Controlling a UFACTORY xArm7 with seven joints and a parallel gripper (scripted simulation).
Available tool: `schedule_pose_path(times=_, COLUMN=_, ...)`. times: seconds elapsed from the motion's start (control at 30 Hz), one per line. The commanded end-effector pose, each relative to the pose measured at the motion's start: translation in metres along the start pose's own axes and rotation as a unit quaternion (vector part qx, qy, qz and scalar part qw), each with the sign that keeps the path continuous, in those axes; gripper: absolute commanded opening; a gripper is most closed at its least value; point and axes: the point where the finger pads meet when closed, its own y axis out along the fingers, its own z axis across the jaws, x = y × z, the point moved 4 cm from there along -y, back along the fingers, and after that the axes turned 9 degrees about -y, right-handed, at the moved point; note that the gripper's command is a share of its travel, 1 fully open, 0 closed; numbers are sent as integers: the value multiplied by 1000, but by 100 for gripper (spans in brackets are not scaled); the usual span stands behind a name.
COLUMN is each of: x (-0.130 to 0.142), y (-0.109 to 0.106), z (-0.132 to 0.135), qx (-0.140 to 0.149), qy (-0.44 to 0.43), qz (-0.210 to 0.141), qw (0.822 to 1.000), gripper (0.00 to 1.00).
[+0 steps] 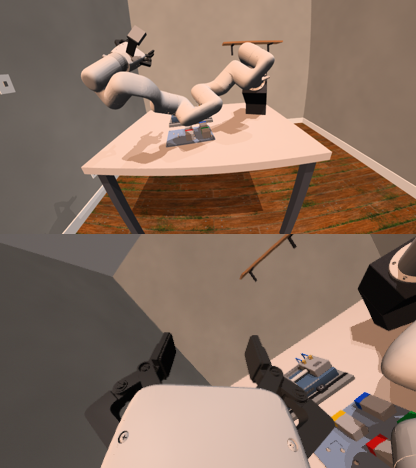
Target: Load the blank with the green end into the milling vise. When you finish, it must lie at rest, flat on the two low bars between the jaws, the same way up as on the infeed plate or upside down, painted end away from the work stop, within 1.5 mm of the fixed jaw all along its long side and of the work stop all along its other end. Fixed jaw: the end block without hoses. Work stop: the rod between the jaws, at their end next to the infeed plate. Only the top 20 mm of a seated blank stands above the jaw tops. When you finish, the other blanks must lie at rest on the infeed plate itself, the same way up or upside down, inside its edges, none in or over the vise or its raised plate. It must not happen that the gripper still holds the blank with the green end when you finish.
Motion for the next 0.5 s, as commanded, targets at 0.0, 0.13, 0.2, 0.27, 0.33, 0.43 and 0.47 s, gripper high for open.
schedule_pose_path(times=0.0, x=-1, y=-2, z=2, qx=-5, qy=-3, qz=-7, qw=1000, gripper=100)
schedule_pose_path(times=0.13, x=0, y=-16, z=12, qx=-29, qy=-23, qz=-31, qw=999, gripper=100)
schedule_pose_path(times=0.2, x=0, y=-23, z=17, qx=-42, qy=-32, qz=-43, qw=998, gripper=100)
schedule_pose_path(times=0.27, x=1, y=-29, z=21, qx=-54, qy=-42, qz=-55, qw=996, gripper=100)
schedule_pose_path(times=0.33, x=1, y=-33, z=24, qx=-60, qy=-47, qz=-61, qw=995, gripper=100)
schedule_pose_path(times=0.43, x=1, y=-33, z=24, qx=-60, qy=-47, qz=-61, qw=995, gripper=100)
schedule_pose_path(times=0.47, x=1, y=-33, z=24, qx=-60, qy=-47, qz=-61, qw=995, gripper=100)
